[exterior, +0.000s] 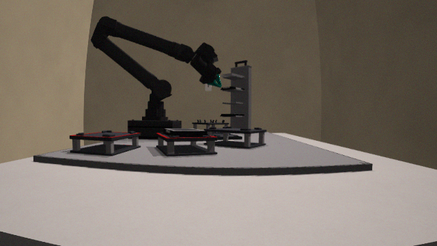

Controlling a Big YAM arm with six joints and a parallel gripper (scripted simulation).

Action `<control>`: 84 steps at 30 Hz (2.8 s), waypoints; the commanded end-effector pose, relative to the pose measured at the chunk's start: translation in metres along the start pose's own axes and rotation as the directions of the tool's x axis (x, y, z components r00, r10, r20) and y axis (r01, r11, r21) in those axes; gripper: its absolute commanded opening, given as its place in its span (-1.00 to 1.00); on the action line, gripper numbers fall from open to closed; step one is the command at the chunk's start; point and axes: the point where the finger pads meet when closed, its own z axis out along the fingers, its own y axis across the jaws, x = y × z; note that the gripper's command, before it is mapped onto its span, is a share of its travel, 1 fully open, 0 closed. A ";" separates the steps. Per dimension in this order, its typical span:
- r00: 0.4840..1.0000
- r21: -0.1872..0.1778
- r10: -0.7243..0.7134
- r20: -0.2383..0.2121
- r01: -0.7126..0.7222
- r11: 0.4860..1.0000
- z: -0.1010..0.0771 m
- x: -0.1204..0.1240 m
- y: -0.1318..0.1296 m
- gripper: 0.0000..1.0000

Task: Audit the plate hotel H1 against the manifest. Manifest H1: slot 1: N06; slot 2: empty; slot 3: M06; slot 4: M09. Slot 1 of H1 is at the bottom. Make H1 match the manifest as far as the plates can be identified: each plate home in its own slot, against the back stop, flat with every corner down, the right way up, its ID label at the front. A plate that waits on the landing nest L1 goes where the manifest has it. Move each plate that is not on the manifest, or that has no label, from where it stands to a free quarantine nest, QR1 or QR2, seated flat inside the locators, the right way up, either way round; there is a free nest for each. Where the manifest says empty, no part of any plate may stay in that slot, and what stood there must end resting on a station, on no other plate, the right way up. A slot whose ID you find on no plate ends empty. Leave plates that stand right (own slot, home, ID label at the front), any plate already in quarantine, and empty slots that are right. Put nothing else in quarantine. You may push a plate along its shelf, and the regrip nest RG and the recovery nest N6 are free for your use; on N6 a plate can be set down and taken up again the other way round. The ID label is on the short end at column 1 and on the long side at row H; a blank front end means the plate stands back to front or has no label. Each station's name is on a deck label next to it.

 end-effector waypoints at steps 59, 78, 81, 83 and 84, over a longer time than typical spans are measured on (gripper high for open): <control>0.996 -0.014 0.042 0.073 -0.041 0.999 -0.030 -0.123 0.095 1.00; 0.997 -0.012 0.041 0.069 -0.040 0.999 -0.060 -0.169 0.093 1.00; 0.997 -0.012 0.041 0.063 -0.040 0.999 -0.064 -0.176 0.092 1.00; 0.997 -0.012 0.041 0.063 -0.040 0.999 -0.065 -0.178 0.092 1.00; 0.998 -0.011 0.033 0.056 -0.033 0.999 -0.060 -0.165 0.093 1.00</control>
